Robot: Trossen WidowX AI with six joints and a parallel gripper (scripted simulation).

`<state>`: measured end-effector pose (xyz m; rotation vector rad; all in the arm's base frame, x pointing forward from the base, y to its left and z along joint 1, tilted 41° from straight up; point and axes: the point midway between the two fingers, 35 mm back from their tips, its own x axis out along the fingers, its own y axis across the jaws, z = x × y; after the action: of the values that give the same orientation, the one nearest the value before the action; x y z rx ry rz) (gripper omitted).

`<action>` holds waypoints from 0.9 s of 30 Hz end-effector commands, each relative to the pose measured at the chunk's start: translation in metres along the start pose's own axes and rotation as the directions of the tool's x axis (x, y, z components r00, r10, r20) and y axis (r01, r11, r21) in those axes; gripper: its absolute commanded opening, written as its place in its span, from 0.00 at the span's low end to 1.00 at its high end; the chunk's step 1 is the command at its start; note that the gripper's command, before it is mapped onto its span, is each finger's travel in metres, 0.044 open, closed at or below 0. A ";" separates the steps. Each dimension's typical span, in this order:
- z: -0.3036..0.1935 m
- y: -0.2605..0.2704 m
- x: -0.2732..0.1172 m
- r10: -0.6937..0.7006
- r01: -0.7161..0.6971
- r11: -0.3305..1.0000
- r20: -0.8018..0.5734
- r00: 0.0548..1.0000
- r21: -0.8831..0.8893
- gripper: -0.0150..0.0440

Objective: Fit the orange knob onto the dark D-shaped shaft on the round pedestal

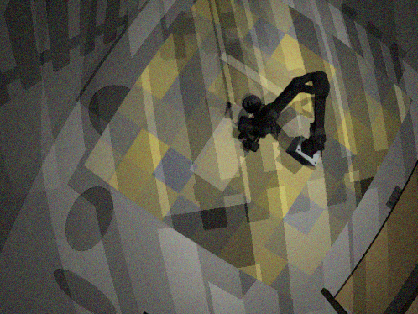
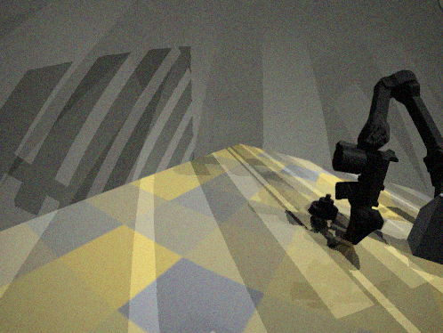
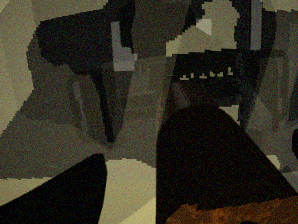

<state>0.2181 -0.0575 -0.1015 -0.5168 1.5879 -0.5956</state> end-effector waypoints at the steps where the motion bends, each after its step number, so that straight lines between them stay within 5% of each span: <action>1: -0.002 0.000 0.002 -0.006 0.006 1.000 -0.002 1.000 -0.008 0.87; 7: -0.002 0.000 0.002 -0.006 0.006 1.000 -0.002 1.000 -0.008 0.60; 14: -0.002 0.000 0.002 -0.006 0.006 1.000 -0.002 1.000 -0.008 0.52; 20: 0.006 0.004 -0.018 0.001 -0.001 1.000 0.001 1.000 -0.009 0.25; 27: 0.016 0.012 -0.064 0.009 -0.009 1.000 0.002 1.000 -0.010 0.25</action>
<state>0.2333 -0.0225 -0.0740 -0.5319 1.6027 -0.5852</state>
